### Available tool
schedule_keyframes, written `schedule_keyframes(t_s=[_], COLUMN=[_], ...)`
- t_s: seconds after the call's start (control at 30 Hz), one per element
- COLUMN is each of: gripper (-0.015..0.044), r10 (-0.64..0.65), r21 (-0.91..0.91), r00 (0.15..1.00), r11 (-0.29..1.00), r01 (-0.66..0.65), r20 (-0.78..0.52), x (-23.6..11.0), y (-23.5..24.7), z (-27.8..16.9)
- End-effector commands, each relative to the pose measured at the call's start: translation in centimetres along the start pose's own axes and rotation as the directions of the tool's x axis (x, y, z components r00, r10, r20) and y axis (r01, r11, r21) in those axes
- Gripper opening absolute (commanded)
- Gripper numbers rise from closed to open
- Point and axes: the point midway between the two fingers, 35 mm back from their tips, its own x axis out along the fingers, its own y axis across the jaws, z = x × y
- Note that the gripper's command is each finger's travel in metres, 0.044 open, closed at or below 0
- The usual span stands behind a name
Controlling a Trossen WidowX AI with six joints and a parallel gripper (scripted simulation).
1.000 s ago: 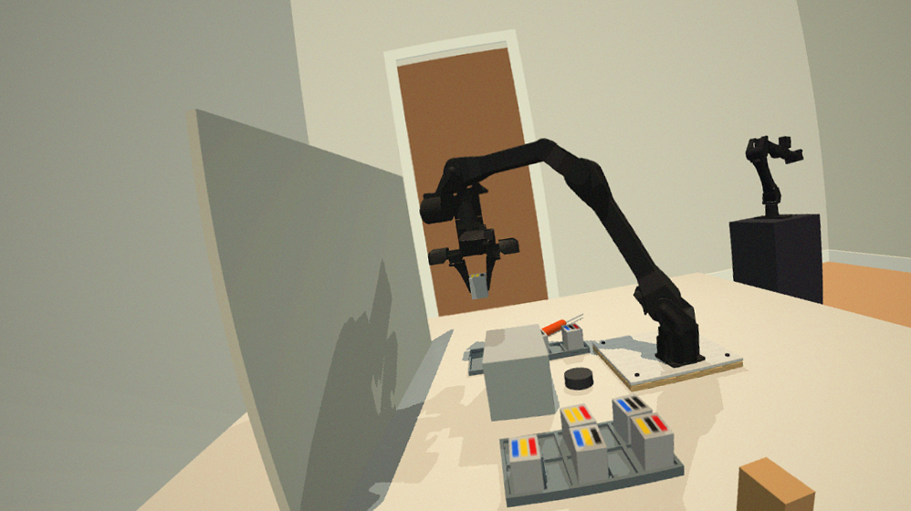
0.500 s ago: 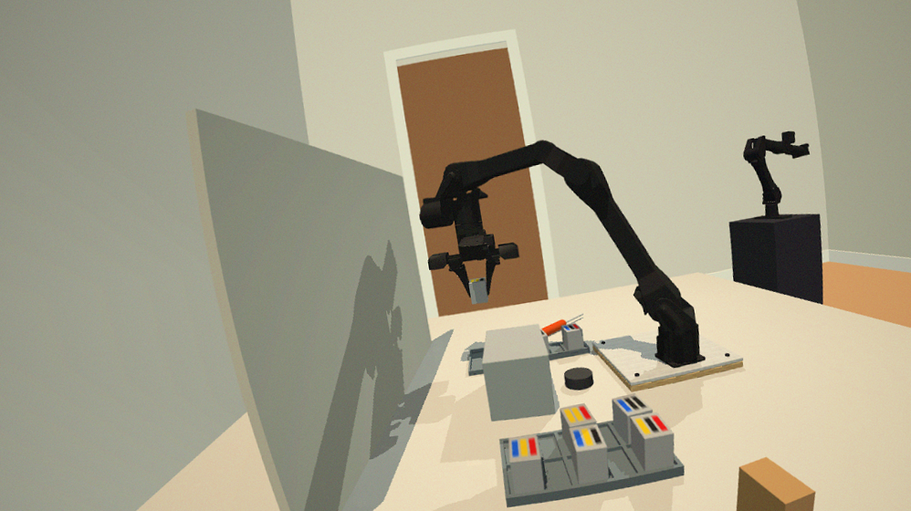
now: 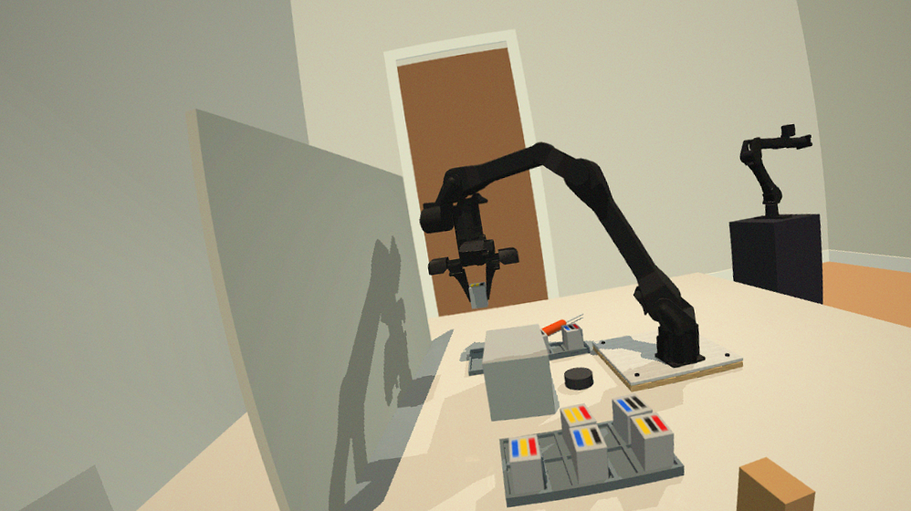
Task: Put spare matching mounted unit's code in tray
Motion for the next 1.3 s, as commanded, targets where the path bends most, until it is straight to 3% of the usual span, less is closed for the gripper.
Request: schedule_keyframes(t_s=[0.0, 1.27], gripper=[0.0, 0.0], r10=[0.001, 0.003], r21=[-0.003, -0.003], r00=[1.0, 1.0], r11=[1.0, 1.0], r01=[-0.001, -0.003], r20=[-0.001, 0.0], x=[0.3, 2.9], y=[0.0, -0.3], z=[-0.1, -0.2])
